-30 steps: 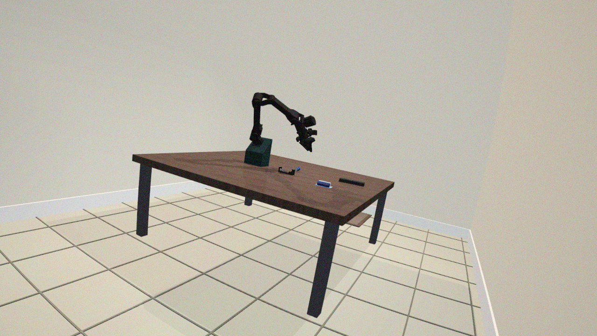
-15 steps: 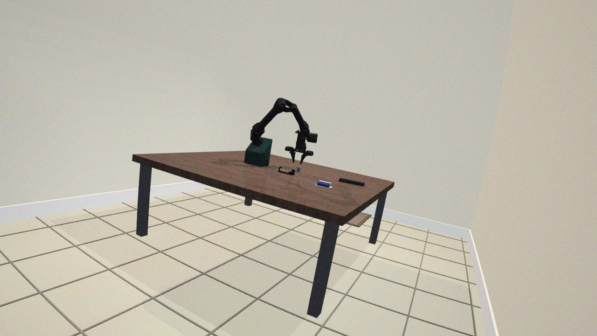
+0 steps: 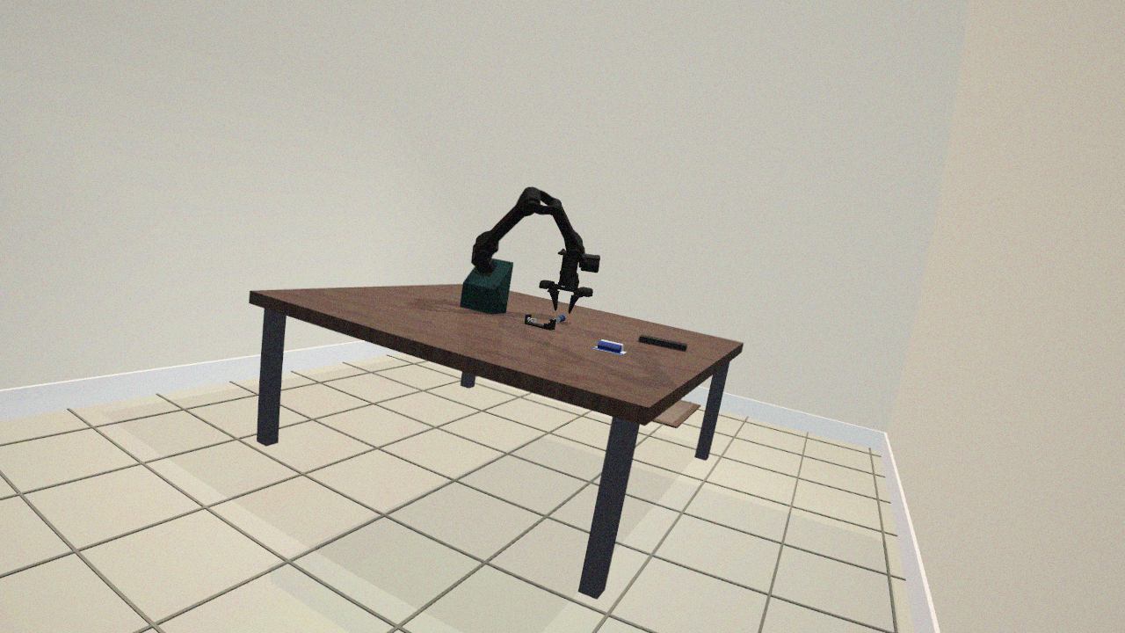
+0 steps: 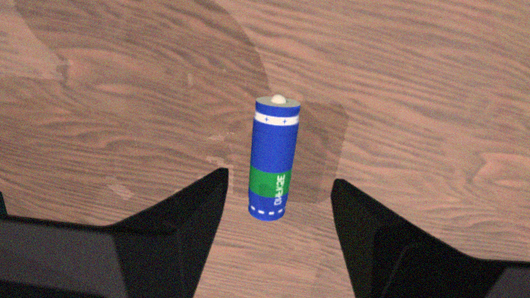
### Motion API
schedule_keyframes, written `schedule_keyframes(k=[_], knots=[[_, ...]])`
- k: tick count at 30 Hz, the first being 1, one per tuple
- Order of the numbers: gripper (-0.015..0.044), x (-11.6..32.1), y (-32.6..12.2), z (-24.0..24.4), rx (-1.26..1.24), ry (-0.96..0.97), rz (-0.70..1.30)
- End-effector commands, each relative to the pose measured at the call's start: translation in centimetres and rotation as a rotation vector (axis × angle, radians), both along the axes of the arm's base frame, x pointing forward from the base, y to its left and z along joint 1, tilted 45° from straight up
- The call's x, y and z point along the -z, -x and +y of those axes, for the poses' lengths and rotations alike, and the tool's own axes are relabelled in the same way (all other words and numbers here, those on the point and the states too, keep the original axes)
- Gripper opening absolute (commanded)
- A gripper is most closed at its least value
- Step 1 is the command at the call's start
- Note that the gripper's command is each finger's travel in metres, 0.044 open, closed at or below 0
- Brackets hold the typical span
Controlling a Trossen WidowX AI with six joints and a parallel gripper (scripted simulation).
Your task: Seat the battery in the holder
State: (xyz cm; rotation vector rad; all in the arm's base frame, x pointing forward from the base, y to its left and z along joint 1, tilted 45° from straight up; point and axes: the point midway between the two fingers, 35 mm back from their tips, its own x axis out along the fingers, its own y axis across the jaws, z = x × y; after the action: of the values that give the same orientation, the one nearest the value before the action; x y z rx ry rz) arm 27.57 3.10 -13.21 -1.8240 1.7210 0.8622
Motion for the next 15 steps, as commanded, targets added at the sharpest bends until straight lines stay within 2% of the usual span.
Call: schedule_keyframes(k=[1, 15], knots=[[0.0238, 0.4, 0.2, -0.6, -0.001, 0.008, 0.008], [0.0238, 2.0, 0.3, -2.3, -0.001, 0.010, 0.009]])
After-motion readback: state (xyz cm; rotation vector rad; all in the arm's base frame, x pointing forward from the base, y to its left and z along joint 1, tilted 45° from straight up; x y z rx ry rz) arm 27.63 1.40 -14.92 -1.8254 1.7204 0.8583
